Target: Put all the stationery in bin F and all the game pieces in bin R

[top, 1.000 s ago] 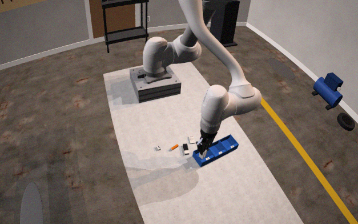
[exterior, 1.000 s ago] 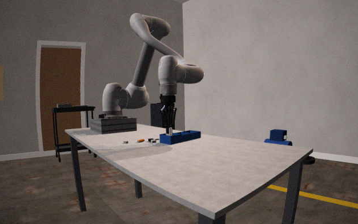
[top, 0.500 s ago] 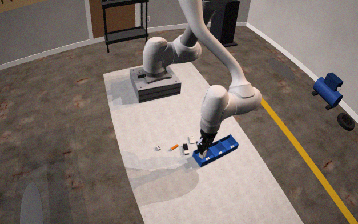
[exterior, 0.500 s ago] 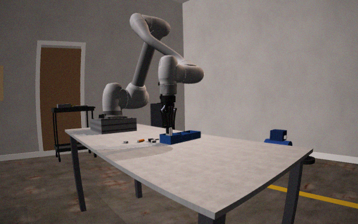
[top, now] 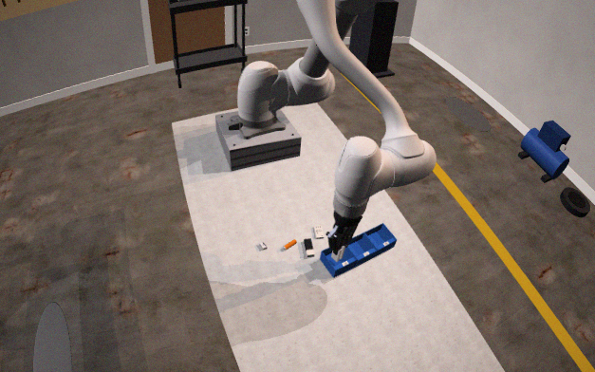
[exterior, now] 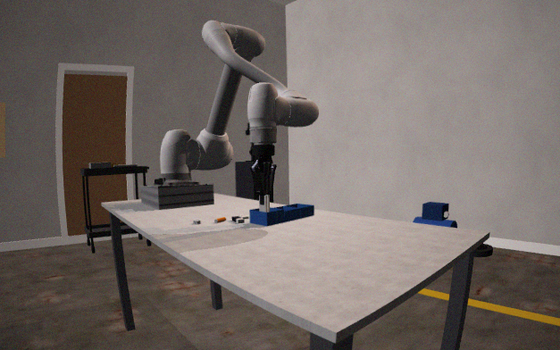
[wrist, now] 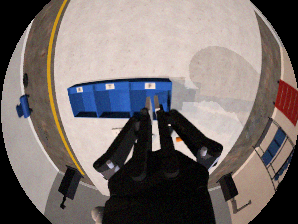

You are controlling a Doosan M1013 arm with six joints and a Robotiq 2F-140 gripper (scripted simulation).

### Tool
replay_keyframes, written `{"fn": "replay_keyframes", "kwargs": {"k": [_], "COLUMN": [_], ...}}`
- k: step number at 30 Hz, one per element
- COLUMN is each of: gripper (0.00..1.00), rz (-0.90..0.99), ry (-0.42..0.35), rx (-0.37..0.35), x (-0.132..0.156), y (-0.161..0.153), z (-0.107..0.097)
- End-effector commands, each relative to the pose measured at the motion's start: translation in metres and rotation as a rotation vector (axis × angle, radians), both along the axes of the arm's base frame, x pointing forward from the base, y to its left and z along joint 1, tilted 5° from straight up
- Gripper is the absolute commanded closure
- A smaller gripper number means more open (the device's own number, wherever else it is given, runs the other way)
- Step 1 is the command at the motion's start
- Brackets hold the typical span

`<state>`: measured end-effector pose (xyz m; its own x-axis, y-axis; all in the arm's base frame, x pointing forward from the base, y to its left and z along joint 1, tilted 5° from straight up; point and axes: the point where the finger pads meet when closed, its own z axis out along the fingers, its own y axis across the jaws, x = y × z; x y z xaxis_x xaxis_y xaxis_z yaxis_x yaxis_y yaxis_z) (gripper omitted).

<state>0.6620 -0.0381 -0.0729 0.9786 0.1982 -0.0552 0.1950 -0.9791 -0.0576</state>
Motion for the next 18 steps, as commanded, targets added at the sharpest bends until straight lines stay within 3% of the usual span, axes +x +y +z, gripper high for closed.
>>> {"fn": "replay_keyframes", "kwargs": {"k": [1,8,18], "gripper": [0.95,0.95,0.95], "rz": [0.0,0.0,0.0], "ry": [0.0,0.0,0.0], "rx": [0.0,0.0,0.0], "x": [0.0,0.001,0.003], "y": [0.0,-0.001,-0.002], "z": [0.005,0.014,0.045]}}
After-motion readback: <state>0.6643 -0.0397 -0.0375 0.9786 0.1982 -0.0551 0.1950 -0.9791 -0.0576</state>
